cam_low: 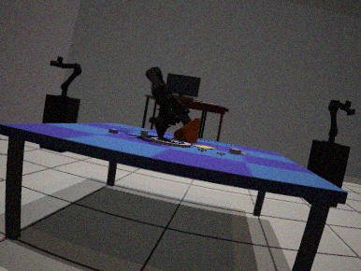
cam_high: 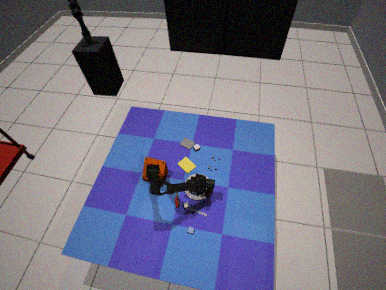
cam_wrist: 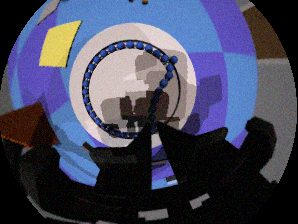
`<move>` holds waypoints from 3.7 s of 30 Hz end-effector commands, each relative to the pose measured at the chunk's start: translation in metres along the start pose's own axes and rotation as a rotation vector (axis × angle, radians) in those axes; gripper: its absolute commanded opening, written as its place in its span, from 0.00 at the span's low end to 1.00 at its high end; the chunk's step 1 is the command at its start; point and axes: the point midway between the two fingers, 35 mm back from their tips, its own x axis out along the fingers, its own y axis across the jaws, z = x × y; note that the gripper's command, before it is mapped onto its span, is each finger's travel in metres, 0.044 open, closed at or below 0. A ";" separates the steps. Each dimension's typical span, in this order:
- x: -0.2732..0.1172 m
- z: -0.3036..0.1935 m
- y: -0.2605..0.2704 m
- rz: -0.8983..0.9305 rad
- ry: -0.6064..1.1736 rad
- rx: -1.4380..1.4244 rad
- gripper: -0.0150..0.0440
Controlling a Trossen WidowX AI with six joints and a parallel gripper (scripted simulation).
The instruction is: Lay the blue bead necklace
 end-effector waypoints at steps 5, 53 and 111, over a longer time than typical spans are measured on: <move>0.000 0.000 0.000 -0.001 0.000 0.001 0.25; -0.004 -0.006 -0.009 0.002 0.002 -0.007 1.00; 0.001 0.018 -0.009 0.001 0.002 0.029 0.46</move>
